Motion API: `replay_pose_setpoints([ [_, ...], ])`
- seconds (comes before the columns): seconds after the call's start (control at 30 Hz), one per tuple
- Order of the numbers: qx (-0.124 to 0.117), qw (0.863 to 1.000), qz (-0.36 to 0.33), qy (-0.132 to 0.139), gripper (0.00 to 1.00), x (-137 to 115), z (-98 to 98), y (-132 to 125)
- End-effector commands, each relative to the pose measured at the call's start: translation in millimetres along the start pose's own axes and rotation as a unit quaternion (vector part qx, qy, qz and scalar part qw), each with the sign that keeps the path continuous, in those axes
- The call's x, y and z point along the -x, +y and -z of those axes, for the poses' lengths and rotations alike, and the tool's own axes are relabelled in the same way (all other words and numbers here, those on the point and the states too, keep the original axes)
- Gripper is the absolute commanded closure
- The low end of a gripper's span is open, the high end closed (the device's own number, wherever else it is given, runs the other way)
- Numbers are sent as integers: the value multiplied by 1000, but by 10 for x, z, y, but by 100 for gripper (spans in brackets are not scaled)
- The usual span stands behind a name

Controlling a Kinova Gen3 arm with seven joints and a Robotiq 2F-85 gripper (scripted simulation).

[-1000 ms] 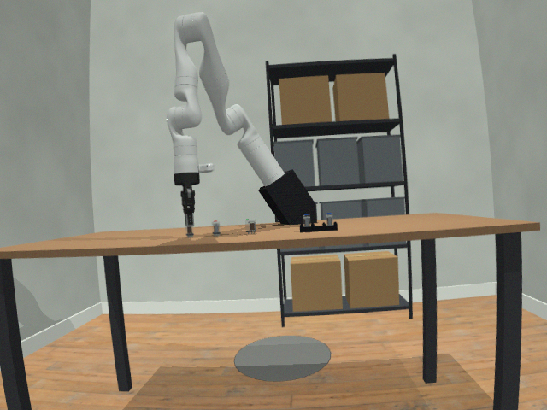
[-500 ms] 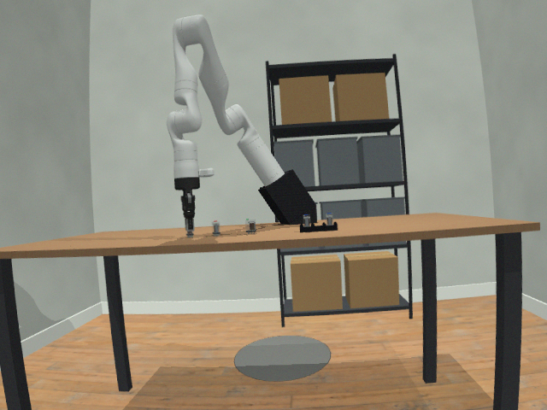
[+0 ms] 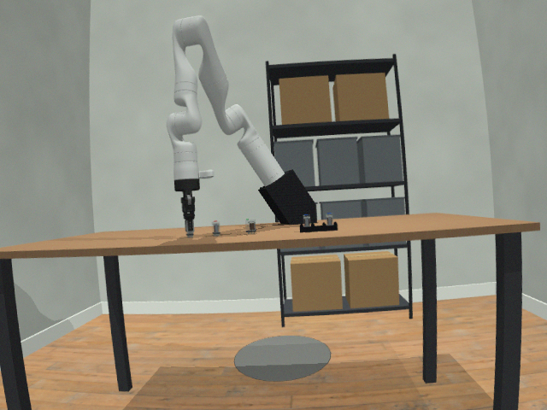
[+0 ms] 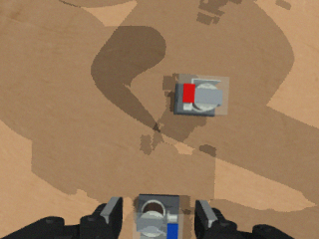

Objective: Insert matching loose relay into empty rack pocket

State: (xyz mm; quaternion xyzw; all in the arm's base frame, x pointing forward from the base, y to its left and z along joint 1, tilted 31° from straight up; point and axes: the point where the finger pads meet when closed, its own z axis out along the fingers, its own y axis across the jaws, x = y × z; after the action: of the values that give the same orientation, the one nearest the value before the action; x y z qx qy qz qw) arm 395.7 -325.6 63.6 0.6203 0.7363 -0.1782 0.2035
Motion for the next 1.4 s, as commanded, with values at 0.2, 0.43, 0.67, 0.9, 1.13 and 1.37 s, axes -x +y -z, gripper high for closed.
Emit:
replay_pose_setpoints([
  [0.2,0,1000,0,0,47,2,3,3],
  [0.43,0,1000,0,0,47,2,3,3],
  [0.67,0,1000,0,0,47,2,3,3],
  [0.9,0,1000,0,0,47,2,3,3],
  [1.13,0,1000,0,0,100,2,3,3],
  [1.37,0,1000,0,0,100,2,3,3],
])
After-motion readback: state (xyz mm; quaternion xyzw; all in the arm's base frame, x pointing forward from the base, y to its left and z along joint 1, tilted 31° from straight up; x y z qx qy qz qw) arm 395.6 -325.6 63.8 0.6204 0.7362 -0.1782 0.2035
